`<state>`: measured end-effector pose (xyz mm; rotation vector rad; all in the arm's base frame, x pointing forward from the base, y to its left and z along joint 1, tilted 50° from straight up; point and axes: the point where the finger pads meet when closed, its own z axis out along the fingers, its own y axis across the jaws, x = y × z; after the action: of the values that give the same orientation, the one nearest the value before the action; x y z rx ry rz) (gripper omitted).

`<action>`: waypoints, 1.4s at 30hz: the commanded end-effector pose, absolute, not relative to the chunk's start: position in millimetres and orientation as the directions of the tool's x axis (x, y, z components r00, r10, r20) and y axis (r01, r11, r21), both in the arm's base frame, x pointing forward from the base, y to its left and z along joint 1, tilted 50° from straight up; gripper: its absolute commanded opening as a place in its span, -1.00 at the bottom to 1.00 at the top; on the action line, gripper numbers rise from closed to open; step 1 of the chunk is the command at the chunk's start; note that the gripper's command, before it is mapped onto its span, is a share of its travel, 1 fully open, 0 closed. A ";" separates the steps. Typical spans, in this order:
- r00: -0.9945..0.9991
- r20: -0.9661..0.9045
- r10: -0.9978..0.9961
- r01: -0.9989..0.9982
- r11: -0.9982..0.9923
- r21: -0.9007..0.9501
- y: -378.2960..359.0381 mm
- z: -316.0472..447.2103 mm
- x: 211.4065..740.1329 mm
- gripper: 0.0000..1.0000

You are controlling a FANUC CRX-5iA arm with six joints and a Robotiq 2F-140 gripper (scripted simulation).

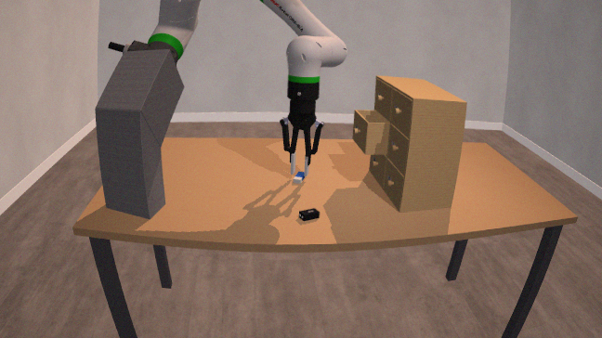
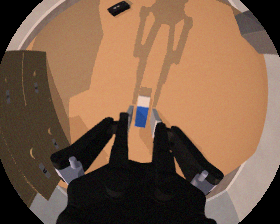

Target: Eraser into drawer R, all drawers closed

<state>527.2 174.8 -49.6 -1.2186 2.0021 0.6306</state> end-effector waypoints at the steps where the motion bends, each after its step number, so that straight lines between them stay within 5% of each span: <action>1: -0.313 -0.769 -0.557 -0.897 0.439 0.047 179.2 -53.8 529.4 -0.53; 32: -0.313 -0.769 -0.557 -0.897 0.439 0.047 186.2 -60.2 532.5 -0.53; 33: -0.313 -0.769 -0.557 -0.897 0.439 0.047 186.2 -60.2 532.5 -0.77; 42: -0.313 -0.769 -0.557 -0.897 0.439 0.047 186.2 -60.2 532.5 -0.77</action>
<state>532.4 186.4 -60.1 -1.2186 2.0020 0.6305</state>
